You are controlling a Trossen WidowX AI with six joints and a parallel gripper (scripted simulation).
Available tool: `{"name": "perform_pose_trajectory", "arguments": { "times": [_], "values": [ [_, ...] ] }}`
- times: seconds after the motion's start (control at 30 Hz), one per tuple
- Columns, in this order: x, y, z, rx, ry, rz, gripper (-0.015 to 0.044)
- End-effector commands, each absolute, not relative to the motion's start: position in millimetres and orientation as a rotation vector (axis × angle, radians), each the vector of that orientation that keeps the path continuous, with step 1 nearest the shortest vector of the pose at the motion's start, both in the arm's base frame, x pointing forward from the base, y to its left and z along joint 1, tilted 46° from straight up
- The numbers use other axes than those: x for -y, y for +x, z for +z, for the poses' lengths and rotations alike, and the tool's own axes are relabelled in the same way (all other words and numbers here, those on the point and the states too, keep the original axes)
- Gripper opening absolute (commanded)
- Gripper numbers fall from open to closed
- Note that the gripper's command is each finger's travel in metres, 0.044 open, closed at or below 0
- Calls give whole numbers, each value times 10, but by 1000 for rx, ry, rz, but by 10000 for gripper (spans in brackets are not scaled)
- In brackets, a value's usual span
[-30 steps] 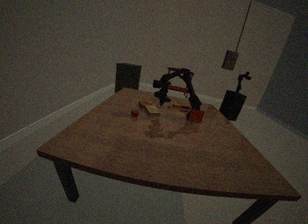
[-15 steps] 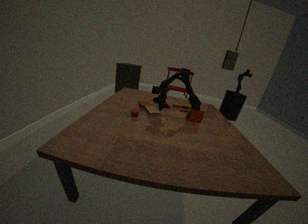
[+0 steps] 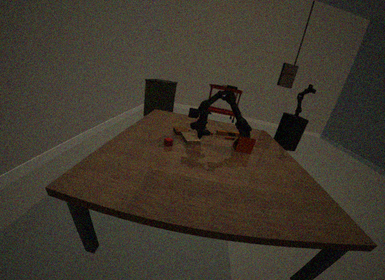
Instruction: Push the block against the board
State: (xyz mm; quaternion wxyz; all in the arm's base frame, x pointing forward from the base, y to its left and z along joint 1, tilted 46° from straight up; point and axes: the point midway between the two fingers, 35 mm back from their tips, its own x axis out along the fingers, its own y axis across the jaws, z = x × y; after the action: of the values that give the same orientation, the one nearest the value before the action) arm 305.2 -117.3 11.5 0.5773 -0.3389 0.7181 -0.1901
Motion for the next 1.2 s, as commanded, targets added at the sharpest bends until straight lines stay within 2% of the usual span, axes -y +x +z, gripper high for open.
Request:
{"name": "perform_pose_trajectory", "arguments": {
  "times": [0.0,1.17],
  "values": [
    [1171,3114,124,-1675,-796,-446,0],
    [1132,3413,45,-1674,-795,-446,0]
  ]
}}
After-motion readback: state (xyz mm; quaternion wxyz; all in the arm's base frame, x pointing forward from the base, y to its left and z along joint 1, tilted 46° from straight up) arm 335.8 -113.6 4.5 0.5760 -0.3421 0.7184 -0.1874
